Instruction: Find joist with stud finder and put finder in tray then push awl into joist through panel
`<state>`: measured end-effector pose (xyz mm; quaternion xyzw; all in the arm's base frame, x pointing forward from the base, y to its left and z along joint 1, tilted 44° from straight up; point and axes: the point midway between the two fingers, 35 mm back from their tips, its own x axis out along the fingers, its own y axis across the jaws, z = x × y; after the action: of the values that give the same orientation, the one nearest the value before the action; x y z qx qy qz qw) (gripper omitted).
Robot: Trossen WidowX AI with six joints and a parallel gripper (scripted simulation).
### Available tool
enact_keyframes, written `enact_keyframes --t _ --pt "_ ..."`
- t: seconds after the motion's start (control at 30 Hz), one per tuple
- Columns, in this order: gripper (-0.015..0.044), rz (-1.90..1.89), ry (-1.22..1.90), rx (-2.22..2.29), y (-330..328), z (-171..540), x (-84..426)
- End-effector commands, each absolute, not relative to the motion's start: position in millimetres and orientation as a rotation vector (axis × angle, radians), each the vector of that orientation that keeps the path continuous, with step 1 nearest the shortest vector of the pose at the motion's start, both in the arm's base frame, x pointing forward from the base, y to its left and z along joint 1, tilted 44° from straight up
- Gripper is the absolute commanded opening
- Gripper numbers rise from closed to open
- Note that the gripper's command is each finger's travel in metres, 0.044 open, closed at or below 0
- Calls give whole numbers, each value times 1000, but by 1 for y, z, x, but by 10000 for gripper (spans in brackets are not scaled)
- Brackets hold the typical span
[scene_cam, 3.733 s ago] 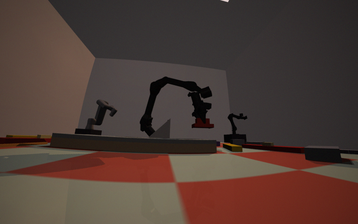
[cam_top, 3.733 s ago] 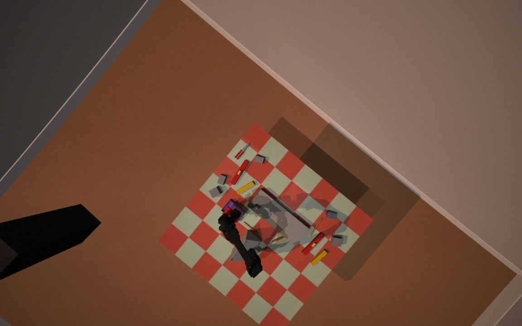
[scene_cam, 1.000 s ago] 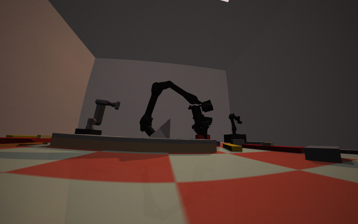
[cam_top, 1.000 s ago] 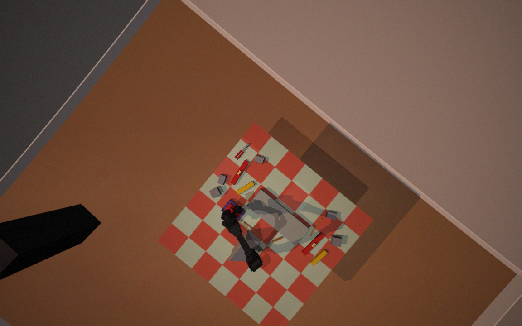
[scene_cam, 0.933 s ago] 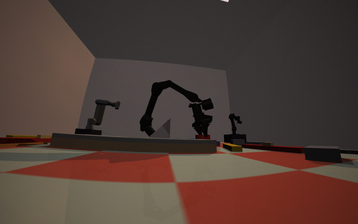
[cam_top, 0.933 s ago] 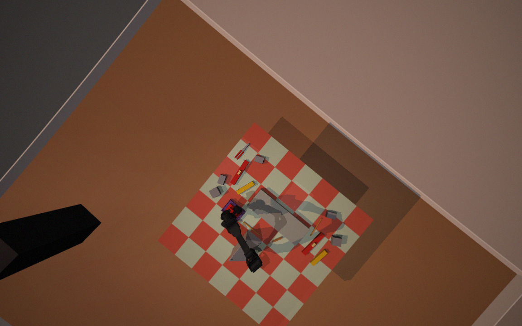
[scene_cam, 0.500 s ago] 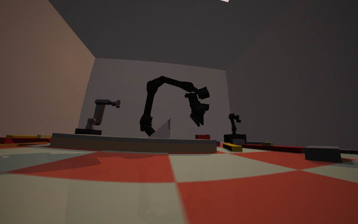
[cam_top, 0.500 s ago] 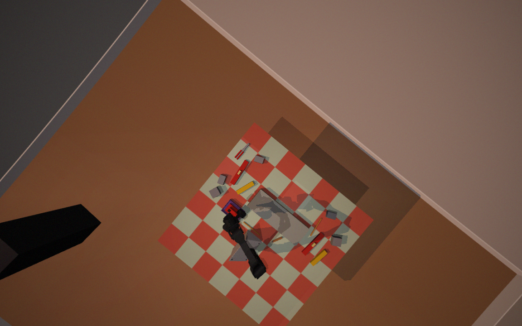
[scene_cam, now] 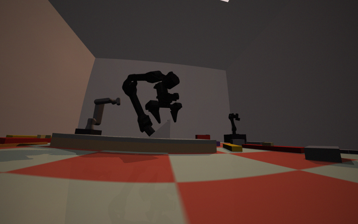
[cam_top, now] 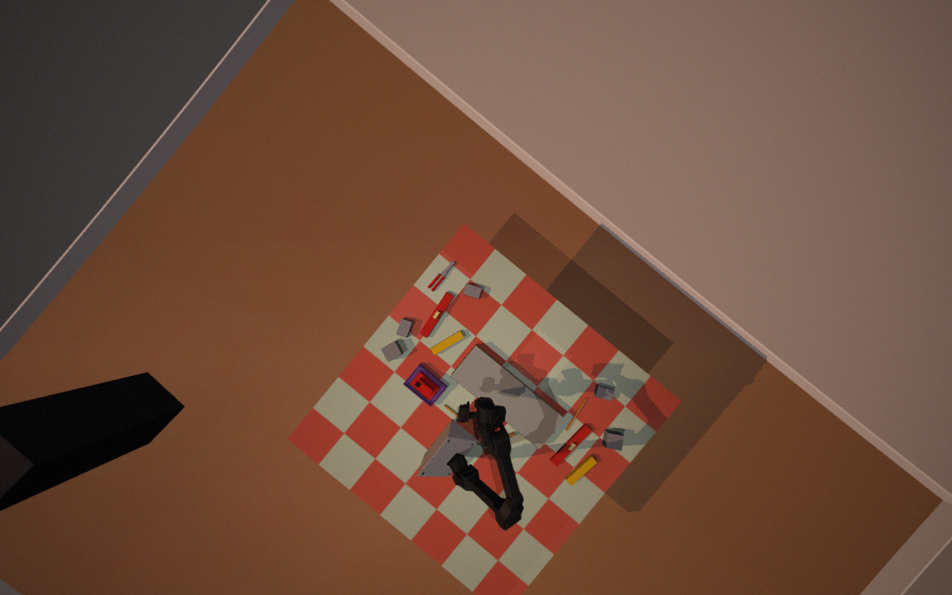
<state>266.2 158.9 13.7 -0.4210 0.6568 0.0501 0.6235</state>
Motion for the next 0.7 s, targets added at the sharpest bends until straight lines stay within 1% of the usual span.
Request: enact_keyframes --t 0.0,0.17,0.37,0.67 --pt "440 -145 1486 -769 98 50 274" --pt "440 -441 1427 -542 29 87 266" --pt "440 -798 1309 -278 -47 122 232" --pt "440 -835 1293 -251 -54 126 227"
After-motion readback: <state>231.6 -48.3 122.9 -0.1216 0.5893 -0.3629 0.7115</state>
